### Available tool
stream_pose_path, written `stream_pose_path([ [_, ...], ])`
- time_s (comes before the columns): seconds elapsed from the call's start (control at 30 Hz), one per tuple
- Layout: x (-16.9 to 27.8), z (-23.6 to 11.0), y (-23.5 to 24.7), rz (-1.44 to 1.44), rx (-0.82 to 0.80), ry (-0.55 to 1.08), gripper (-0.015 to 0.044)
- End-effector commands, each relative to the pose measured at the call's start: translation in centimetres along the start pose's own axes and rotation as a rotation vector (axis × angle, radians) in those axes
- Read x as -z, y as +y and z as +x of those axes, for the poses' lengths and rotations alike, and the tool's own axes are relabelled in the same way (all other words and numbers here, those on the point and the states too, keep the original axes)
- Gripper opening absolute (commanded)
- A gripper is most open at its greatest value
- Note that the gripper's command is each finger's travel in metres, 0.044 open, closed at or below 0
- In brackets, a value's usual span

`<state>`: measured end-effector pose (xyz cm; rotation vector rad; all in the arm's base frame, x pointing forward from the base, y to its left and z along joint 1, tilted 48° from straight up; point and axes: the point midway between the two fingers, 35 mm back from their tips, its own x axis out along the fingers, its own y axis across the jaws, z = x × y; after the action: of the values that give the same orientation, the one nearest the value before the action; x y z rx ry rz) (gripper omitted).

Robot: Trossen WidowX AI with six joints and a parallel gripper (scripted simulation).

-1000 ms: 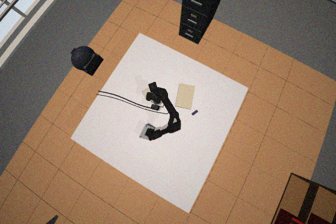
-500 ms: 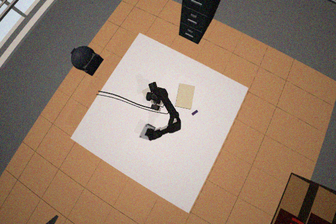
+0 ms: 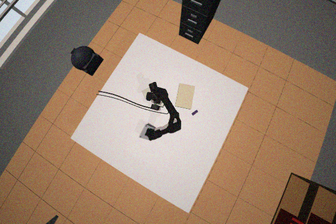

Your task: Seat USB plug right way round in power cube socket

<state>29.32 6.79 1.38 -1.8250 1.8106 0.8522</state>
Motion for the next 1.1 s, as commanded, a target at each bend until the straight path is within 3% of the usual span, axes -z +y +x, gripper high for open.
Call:
stream_pose_path([
  [0.0, -0.08, 0.03, 0.02, -0.001, 0.000, -0.006, 0.0000],
  [1.07, -0.29, 0.41, -0.03, 0.015, 0.001, -0.030, 0.0000],
])
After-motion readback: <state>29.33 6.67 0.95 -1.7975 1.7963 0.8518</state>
